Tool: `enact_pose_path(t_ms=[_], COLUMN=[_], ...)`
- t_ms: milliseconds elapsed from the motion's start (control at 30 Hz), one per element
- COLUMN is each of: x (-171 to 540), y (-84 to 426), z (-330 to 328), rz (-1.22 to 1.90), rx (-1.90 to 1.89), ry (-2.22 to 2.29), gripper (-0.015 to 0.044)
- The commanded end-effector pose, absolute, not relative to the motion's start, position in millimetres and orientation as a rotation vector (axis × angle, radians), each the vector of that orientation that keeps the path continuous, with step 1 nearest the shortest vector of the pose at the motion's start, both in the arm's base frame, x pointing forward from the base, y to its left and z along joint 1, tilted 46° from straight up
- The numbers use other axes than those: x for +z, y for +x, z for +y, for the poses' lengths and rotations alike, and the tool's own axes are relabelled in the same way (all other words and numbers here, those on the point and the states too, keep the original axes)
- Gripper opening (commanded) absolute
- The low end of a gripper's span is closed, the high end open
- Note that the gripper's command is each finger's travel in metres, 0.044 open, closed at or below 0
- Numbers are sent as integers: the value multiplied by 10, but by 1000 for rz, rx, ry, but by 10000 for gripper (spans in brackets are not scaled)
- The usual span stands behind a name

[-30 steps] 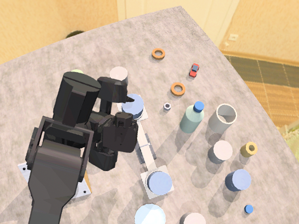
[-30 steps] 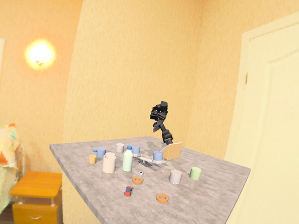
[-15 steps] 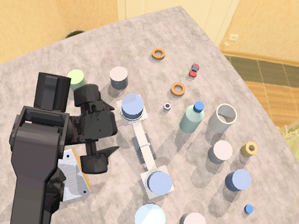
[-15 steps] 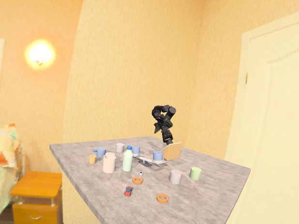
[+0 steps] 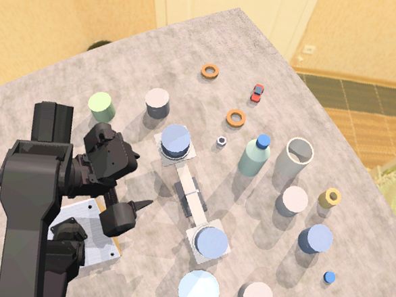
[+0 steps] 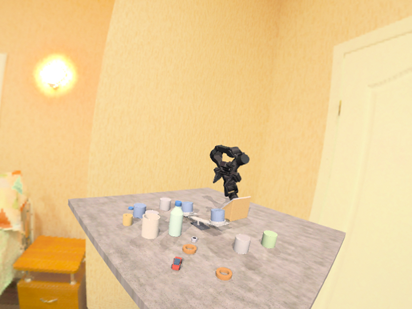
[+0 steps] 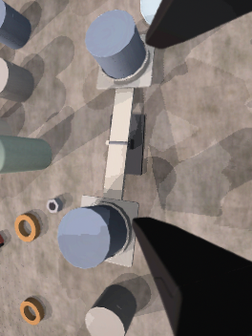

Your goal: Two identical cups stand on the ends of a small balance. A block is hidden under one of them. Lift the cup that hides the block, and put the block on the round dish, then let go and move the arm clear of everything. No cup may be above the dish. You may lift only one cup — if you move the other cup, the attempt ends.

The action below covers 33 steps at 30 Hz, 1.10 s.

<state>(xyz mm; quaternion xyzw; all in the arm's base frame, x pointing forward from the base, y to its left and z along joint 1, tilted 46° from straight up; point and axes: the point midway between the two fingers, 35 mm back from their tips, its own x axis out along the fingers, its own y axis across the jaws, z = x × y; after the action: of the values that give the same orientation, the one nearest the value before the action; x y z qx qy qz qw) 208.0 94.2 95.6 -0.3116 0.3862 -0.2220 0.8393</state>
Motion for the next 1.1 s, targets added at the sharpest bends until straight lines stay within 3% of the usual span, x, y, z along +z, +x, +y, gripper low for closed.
enact_pose_path(t_ms=[0, 1067], x=[959, 1077], y=[2070, 2693], z=[938, 146], rz=[815, 1495], rx=[-464, -128], ry=[-686, -1324], gripper=[440, 440])
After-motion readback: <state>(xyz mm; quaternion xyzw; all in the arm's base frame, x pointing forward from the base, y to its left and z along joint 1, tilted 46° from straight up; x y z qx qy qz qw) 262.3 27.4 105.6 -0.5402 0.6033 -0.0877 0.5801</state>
